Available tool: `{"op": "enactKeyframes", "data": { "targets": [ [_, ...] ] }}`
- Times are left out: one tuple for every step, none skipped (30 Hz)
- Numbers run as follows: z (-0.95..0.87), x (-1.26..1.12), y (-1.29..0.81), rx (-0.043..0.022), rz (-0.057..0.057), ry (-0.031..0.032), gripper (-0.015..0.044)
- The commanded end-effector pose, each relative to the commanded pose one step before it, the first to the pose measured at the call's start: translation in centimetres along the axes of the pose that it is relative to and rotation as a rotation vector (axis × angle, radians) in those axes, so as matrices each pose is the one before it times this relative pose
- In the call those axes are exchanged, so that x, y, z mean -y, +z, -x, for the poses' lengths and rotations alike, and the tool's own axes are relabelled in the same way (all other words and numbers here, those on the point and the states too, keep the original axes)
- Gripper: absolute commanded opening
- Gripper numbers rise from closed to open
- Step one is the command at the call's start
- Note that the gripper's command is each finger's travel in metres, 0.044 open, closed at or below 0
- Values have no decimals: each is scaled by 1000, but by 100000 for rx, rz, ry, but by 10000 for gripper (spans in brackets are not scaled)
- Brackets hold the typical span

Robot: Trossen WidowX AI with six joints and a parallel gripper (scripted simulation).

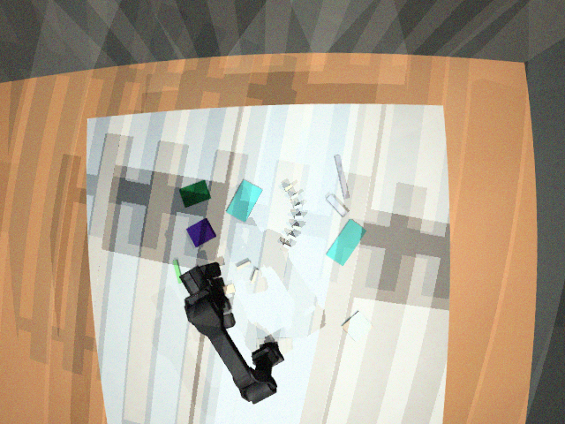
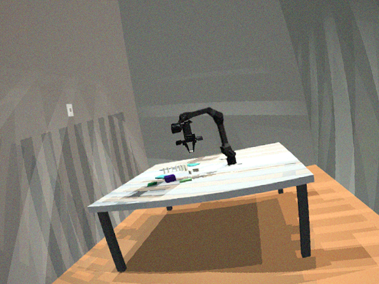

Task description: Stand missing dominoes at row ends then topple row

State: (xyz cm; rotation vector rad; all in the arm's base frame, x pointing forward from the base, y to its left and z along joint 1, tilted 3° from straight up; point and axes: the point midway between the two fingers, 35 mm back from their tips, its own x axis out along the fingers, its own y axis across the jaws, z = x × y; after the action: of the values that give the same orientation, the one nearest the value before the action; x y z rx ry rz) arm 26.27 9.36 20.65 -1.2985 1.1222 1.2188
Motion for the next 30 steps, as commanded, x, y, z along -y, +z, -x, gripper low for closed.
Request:
{"op": "enactKeyframes", "data": {
  "targets": [
    [255, -272, 2010, 479, -40086, -235, 107],
    [0, -242, 326, 26, -8282, 25, 107],
    [0, -273, 301, 24, -8290, 27, 107],
    [0, -302, 274, 22, -8290, 28, 107],
    [0, -327, 244, 19, -8290, 29, 107],
    [1, -350, 211, 17, -8290, 30, 107],
    [1, -369, 176, 14, -8290, 31, 107],
    [1, -385, 140, 11, -8290, 32, 107],
    [1, -398, 102, 9, -8290, 32, 107],
    [1, -406, 63, 7, -4739, 32, 107],
    [1, -261, 24, 3, -4316, 20, 107],
    [1, -378, 15, 4, -3892, 30, 107],
    [1, -208, -2, 2, -4506, 16, 107],
    [1, -208, -13, 1, -4505, 16, 107],
    [1, -207, -24, 0, -4497, 16, 107],
    [1, -205, -35, 0, -4528, 16, 107],
    [1, -204, -46, -1, -4535, 16, 107],
    [1, -202, -56, -2, -4506, 16, 107],
    [1, -198, -67, -2, -4469, 16, 107],
    [1, -192, -76, -3, -4478, 15, 107],
    [1, -188, -86, -4, -4509, 15, 107],
    [1, -218, -114, -5, -4366, 18, 107],
    [1, -102, -60, -3, -4836, 8, 107],
    [1, -93, -61, -3, -4634, 8, 107],
    [0, -62, -46, -2, -2235, 5, 107],
    [0, -16, -12, -1, -589, 1, 107],
    [0, 0, 0, 0, 0, 0, 107],
    [0, 0, 0, 0, 0, 0, 107],
    [0, 0, 0, 0, 0, 0, 107],
    [0, 0, 0, 0, 0, 0, 107]
  ]
}}
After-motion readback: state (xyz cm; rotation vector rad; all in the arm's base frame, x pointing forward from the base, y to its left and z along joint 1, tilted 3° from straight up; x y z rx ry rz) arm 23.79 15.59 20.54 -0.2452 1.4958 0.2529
